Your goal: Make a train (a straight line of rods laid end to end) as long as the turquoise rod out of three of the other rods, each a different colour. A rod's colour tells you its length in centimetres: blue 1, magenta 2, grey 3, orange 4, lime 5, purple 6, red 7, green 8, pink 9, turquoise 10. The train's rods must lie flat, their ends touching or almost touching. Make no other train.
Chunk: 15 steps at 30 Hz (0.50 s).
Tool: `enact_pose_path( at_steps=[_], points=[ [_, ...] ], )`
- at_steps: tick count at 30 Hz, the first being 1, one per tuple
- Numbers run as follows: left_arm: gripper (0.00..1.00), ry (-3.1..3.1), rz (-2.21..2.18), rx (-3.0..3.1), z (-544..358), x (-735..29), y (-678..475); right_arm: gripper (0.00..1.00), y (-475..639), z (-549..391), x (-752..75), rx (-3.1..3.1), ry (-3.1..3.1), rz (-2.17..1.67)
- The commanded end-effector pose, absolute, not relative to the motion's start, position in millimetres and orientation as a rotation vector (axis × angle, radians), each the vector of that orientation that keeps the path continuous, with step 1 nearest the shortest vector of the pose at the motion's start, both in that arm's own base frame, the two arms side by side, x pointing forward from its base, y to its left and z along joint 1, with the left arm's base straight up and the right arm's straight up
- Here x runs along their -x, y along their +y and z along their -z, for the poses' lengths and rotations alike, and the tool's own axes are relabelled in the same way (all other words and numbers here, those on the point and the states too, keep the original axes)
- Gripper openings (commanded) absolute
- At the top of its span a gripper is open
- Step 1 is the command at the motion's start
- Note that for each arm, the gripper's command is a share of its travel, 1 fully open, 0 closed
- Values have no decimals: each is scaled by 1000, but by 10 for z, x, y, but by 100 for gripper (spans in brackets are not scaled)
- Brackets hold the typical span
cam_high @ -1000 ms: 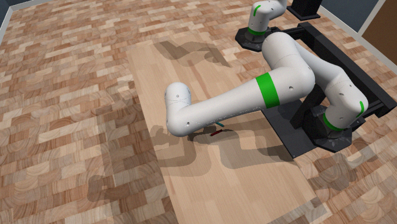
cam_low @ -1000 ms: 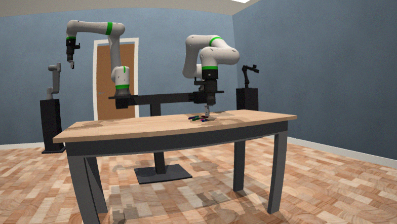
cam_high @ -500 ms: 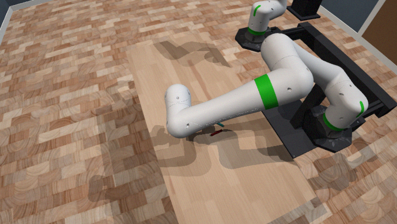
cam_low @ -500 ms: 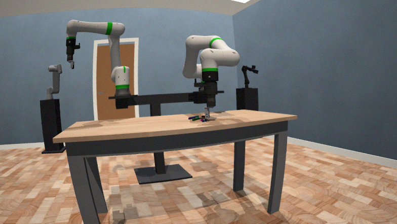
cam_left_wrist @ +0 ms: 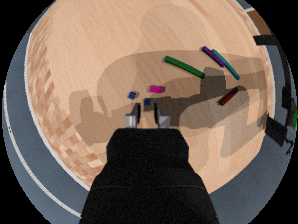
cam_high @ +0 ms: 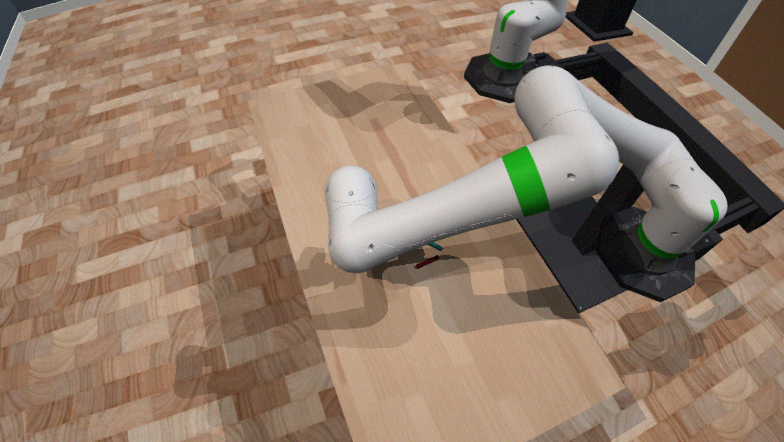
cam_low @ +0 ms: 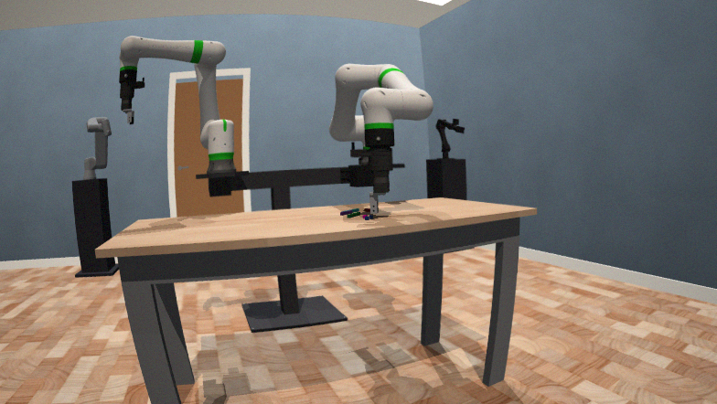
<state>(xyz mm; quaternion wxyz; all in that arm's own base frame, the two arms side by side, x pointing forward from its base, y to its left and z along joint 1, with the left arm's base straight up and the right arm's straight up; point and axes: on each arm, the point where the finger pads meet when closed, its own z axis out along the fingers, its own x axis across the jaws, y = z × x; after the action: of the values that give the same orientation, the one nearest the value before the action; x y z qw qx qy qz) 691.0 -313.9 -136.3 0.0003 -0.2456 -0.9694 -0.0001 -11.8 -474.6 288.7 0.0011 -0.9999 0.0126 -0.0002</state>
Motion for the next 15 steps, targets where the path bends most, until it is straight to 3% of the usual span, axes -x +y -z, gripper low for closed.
enact_pose_path(
  at_steps=[1, 15],
  points=[
    [54, -3047, -1, 772, 1346, -6920, -3144, 100, -4748, -2897, 120, 3141, 40, 0],
    [54, -3047, -1, 772, 1411, -6920, -3144, 100, -4748, -2897, 120, 3141, 40, 0]
  ],
)
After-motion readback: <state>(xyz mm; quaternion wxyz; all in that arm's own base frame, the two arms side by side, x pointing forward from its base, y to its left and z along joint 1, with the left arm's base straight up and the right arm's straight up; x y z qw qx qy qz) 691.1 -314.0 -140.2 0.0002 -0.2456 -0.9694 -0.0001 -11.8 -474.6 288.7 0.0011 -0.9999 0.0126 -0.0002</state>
